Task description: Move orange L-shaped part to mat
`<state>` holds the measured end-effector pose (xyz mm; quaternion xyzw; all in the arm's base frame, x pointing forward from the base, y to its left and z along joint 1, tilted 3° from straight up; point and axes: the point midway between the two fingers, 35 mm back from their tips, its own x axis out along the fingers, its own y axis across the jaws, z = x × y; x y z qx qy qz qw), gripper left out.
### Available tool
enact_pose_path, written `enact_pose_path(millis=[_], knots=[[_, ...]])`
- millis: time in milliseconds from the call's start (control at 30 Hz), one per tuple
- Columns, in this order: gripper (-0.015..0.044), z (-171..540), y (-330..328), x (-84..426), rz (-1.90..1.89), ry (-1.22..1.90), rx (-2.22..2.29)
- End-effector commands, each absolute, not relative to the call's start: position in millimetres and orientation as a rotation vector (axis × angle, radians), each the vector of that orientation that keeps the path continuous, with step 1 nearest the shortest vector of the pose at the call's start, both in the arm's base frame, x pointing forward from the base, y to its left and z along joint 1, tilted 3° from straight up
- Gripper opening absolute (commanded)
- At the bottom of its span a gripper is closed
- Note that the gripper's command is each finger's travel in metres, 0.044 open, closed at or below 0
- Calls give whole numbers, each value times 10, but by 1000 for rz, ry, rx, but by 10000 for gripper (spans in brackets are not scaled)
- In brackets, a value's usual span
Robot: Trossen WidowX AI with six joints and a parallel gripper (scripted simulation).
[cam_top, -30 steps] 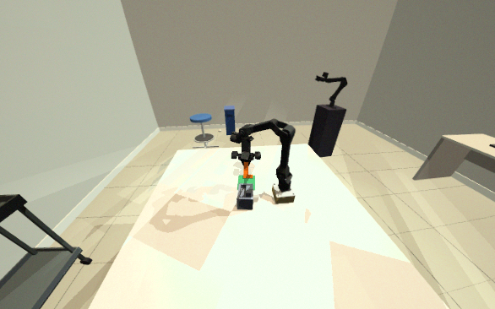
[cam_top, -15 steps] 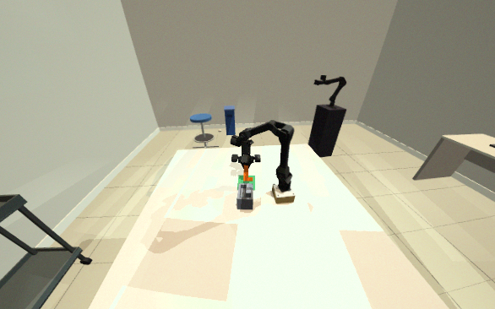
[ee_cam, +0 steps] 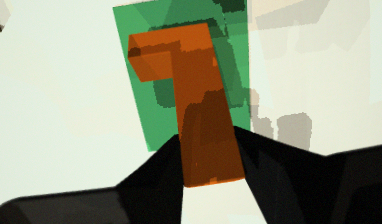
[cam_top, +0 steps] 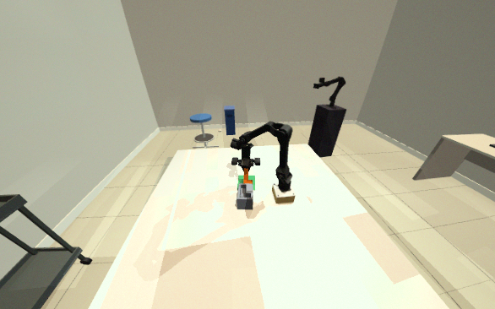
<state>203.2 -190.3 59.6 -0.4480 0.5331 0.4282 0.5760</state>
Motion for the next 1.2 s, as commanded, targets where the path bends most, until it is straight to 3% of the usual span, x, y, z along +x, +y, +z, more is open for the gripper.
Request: enact_pose_path(millis=[0, 833, 1167], knots=[[0, 516, -1883, 2022, 1007, 1248, -1040], [0, 508, -1886, 2020, 1009, 1249, -1043], [263, 531, -1889, 2022, 1009, 1249, -1043]])
